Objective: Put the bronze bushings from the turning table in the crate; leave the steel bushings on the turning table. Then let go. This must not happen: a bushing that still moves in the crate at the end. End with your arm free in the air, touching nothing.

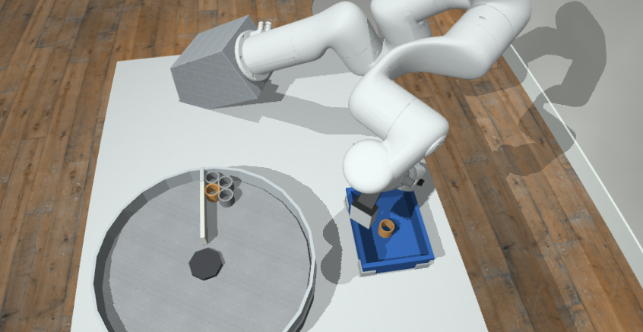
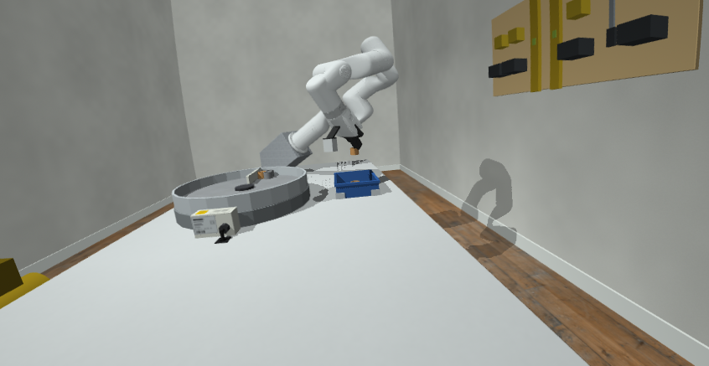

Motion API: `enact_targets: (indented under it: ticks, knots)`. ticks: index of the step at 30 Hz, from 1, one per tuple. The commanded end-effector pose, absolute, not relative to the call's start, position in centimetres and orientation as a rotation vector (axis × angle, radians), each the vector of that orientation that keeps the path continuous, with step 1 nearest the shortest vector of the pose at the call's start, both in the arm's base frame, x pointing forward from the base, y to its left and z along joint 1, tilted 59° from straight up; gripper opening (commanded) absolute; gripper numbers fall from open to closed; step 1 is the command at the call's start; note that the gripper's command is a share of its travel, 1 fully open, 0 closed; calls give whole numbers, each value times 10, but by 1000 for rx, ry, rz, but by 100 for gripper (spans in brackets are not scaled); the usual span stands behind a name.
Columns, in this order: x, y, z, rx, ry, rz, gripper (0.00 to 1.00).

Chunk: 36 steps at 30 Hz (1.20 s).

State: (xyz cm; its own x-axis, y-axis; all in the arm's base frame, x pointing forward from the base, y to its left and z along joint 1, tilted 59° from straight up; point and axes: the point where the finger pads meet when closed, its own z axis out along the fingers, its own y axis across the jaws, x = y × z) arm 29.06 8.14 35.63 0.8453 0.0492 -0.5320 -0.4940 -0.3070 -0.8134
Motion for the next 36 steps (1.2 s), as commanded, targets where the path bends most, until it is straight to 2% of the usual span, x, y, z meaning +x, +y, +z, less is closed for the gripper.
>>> enact_targets:
  ticks: [1, 17, 36]
  knots:
    - [294, 79, 358, -1813, 339, 554, 0]
    - [391, 51, 390, -1813, 339, 554, 0]
    - [398, 52, 390, -1813, 339, 554, 0]
